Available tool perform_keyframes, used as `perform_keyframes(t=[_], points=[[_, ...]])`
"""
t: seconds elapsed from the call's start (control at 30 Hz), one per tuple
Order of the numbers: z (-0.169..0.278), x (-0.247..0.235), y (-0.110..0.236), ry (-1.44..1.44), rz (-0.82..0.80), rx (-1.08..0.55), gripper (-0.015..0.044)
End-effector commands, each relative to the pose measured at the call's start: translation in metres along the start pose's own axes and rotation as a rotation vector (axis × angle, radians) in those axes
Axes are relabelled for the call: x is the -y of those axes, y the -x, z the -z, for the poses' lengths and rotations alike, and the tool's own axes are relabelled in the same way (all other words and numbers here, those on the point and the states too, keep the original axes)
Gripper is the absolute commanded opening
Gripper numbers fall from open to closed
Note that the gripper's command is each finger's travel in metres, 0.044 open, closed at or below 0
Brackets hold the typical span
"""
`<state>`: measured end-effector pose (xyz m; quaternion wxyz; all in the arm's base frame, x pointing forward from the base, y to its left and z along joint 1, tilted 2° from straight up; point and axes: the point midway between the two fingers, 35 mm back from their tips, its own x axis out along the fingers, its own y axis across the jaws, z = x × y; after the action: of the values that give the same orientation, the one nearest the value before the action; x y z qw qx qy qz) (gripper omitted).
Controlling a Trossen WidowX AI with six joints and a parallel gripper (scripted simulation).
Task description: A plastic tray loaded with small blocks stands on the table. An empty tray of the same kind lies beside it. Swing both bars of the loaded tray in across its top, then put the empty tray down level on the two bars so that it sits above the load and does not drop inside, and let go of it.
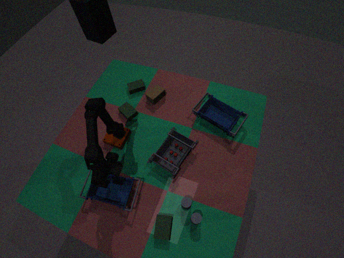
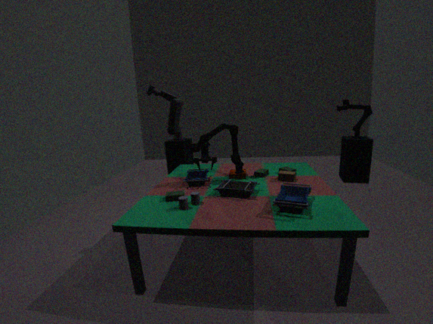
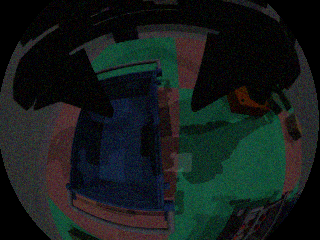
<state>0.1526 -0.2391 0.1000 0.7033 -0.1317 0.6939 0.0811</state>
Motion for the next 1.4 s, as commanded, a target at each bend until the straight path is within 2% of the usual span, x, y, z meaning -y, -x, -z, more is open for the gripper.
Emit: perform_keyframes(t=[0.0,0.47,0.9,1.37], points=[[0.001,-0.002,-0.016,0.004,-0.016,-0.001,0.044],[0.002,-0.006,-0.079,0.004,-0.017,-0.001,0.044],[0.002,-0.006,-0.081,0.004,-0.017,-0.001,0.044],[0.002,-0.006,-0.081,0.004,-0.017,-0.001,0.0235]])
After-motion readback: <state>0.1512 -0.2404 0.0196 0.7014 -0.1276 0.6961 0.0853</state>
